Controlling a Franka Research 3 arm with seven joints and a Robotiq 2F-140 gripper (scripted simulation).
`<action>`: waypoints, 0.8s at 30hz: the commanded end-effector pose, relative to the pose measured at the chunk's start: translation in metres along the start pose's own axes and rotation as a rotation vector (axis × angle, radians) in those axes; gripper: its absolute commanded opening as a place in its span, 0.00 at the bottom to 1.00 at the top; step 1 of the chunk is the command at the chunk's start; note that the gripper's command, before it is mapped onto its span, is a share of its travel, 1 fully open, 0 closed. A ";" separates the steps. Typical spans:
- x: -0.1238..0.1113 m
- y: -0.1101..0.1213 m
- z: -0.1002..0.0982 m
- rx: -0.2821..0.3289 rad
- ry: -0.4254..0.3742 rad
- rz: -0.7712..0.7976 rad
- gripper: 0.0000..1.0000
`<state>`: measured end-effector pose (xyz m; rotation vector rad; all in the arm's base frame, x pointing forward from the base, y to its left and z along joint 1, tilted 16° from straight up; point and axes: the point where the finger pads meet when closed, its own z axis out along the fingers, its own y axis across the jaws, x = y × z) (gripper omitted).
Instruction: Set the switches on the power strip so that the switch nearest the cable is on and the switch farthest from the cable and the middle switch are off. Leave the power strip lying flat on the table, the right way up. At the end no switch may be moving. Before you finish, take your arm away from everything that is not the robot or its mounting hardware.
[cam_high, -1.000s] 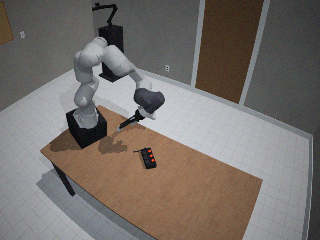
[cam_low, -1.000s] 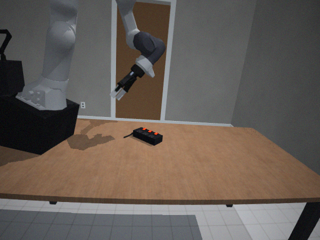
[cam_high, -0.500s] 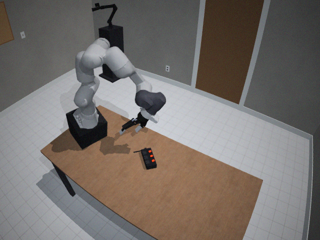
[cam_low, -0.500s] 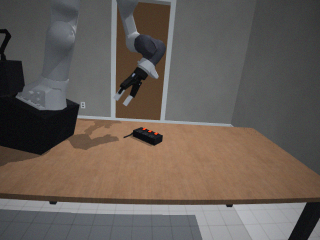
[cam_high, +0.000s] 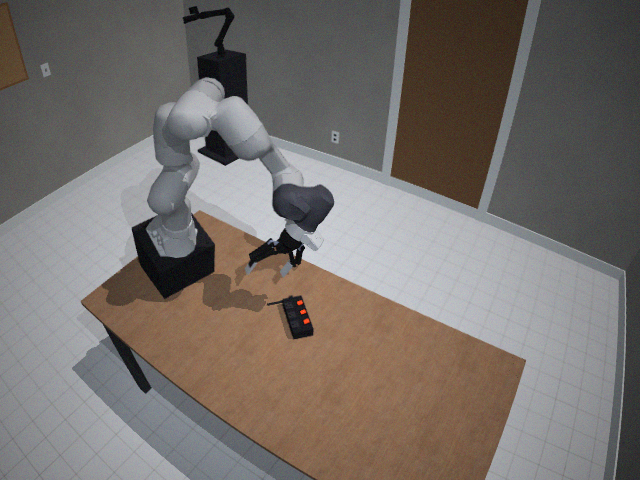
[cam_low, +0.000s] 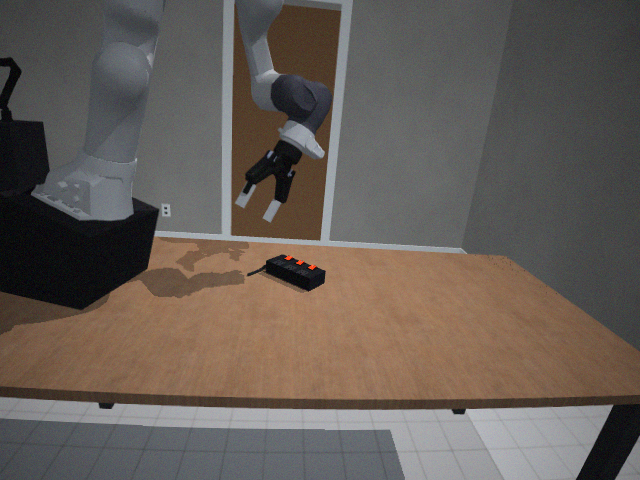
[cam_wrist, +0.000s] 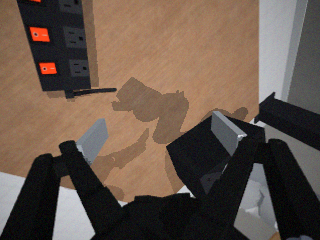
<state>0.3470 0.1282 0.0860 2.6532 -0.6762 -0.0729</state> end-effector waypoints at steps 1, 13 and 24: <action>0.012 -0.012 0.000 0.021 0.054 0.194 1.00; 0.025 -0.023 0.000 0.051 0.091 0.303 1.00; 0.047 -0.047 -0.001 0.128 0.150 0.515 1.00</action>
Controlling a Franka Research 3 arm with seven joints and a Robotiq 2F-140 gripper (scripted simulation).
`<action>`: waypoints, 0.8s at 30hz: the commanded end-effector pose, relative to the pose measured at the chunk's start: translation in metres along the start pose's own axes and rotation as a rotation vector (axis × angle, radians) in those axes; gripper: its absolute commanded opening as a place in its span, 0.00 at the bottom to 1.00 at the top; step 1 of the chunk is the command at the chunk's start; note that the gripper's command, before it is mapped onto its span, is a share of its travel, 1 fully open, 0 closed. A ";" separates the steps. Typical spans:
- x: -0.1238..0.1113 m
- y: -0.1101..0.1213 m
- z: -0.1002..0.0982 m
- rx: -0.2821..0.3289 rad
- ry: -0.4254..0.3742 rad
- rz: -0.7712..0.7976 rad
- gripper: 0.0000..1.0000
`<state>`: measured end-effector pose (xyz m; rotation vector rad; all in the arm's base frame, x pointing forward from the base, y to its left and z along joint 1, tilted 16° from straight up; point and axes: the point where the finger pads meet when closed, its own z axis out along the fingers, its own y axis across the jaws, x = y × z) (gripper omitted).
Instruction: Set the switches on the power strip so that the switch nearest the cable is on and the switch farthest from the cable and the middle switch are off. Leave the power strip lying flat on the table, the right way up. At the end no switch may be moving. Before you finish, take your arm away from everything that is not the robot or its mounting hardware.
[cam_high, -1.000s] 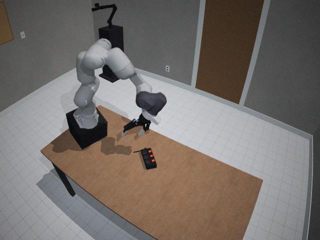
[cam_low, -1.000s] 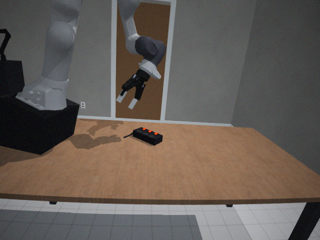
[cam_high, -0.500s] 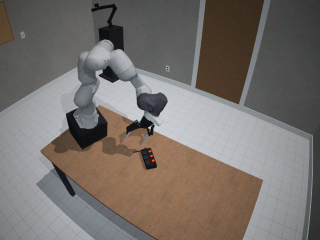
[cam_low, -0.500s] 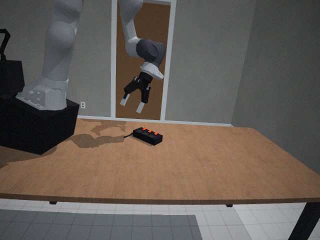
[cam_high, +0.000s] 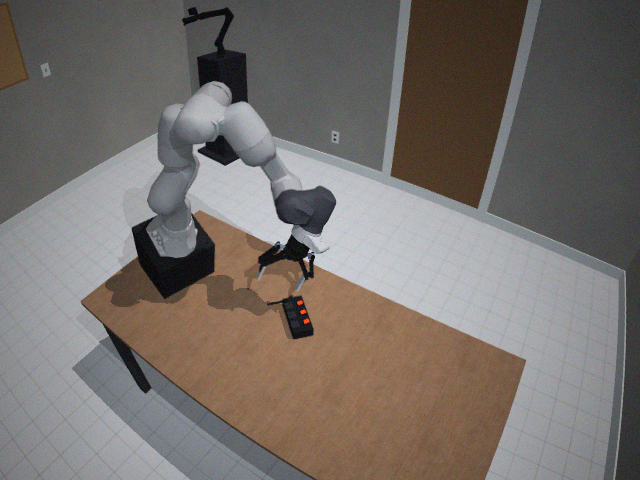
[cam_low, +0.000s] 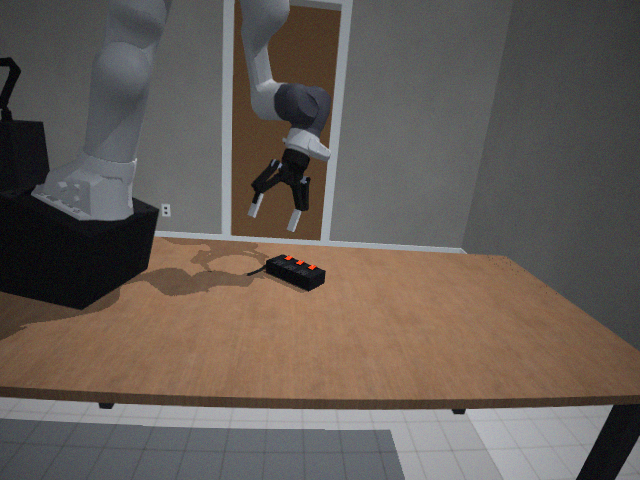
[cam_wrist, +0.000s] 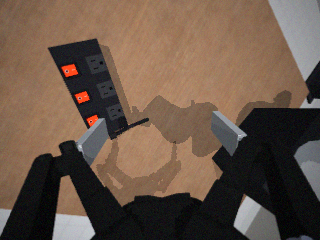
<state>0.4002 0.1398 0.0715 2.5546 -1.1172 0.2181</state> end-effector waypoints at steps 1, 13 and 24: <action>0.003 -0.011 0.000 0.031 0.033 0.162 1.00; 0.011 -0.039 0.002 0.112 0.060 0.356 1.00; 0.013 -0.052 0.003 0.150 0.064 0.442 1.00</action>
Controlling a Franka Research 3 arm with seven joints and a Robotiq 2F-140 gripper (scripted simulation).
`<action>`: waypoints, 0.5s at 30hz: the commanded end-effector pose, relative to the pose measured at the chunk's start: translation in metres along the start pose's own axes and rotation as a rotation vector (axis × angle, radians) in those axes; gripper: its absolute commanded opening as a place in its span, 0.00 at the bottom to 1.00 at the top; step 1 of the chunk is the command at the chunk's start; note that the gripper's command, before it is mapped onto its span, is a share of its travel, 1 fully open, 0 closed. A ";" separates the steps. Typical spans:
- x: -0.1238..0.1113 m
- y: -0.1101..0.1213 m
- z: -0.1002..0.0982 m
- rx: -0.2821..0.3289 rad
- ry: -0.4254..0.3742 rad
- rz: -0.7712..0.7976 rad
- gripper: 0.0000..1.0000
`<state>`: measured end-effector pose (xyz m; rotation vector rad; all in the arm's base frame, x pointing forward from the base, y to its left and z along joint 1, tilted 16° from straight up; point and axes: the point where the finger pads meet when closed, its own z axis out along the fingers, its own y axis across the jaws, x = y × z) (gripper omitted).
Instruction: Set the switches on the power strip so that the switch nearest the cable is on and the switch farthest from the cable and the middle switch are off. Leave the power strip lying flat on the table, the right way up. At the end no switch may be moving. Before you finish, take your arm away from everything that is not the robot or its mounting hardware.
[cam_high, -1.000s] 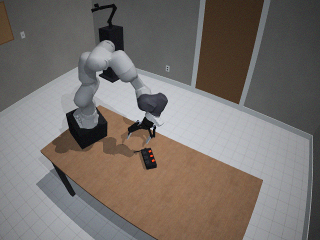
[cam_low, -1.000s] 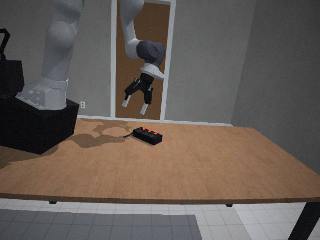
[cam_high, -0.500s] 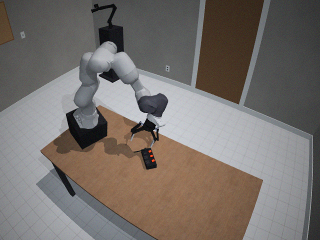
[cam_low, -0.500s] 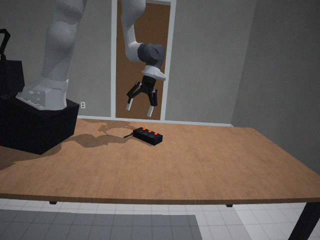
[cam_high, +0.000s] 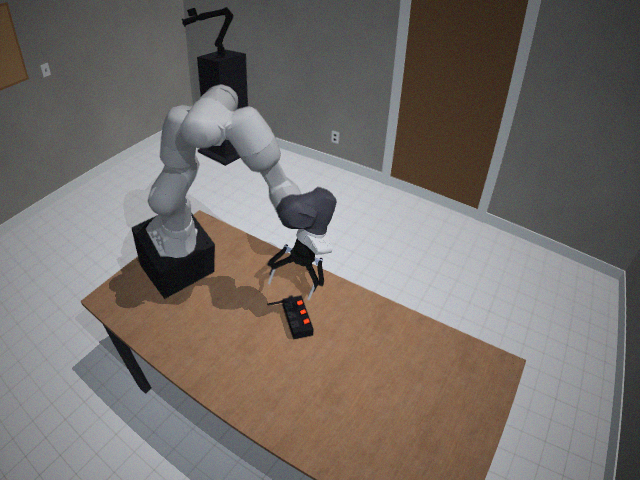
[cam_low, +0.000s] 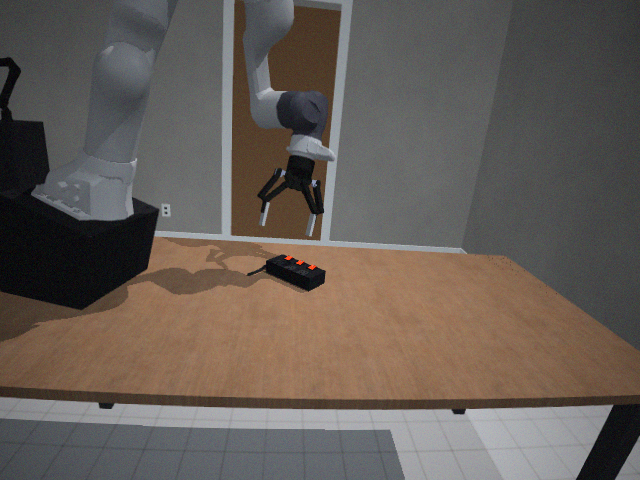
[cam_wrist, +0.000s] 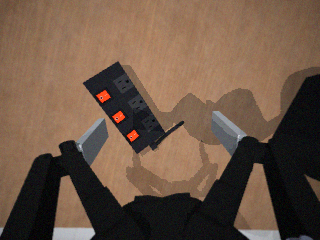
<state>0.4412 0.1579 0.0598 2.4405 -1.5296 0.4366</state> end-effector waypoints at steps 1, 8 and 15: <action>-0.002 -0.007 -0.001 0.032 0.015 0.123 1.00; -0.004 -0.018 0.001 0.065 0.013 0.200 1.00; -0.010 -0.035 0.004 0.117 0.001 0.326 1.00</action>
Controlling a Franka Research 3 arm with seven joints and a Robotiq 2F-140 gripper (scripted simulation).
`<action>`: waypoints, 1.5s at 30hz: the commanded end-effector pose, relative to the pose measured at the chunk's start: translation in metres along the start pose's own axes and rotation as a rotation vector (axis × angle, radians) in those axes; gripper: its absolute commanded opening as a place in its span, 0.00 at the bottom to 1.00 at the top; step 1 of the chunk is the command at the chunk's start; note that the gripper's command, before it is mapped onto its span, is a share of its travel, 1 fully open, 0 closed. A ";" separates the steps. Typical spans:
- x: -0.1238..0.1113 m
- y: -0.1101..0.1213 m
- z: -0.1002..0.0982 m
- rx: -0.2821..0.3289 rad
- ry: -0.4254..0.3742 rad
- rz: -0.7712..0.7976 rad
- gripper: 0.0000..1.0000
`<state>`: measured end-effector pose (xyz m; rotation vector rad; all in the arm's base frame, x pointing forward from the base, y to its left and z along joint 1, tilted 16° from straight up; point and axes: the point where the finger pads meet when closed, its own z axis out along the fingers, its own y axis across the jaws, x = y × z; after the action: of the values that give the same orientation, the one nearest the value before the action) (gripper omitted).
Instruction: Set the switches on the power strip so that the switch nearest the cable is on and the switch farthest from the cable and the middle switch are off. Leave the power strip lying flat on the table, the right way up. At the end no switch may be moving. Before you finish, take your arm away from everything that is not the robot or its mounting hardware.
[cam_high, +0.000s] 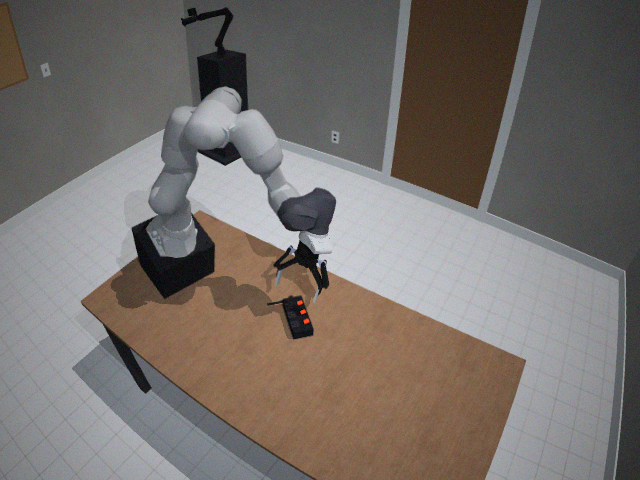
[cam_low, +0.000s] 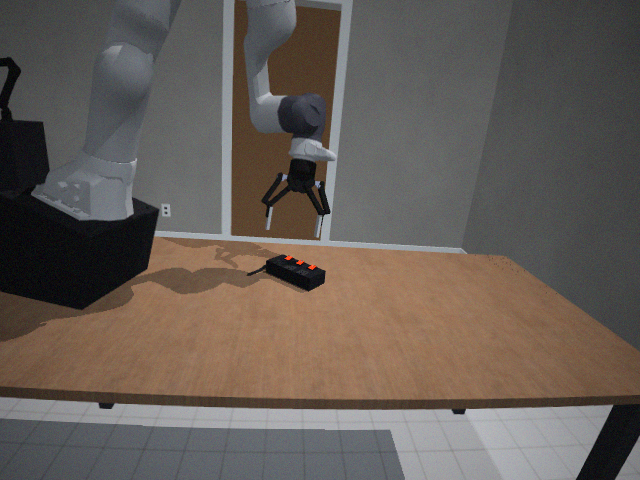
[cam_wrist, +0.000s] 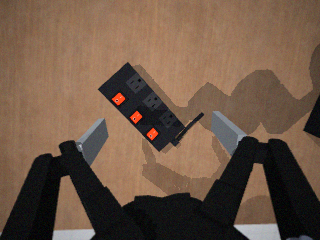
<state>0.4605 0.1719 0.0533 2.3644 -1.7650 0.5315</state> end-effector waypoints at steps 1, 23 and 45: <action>-0.006 -0.011 0.001 0.047 0.001 0.150 1.00; -0.017 -0.027 0.005 0.099 -0.027 0.292 1.00; -0.017 -0.027 0.005 0.099 -0.027 0.292 1.00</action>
<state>0.4824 0.1938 0.0462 2.2022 -2.1474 0.6377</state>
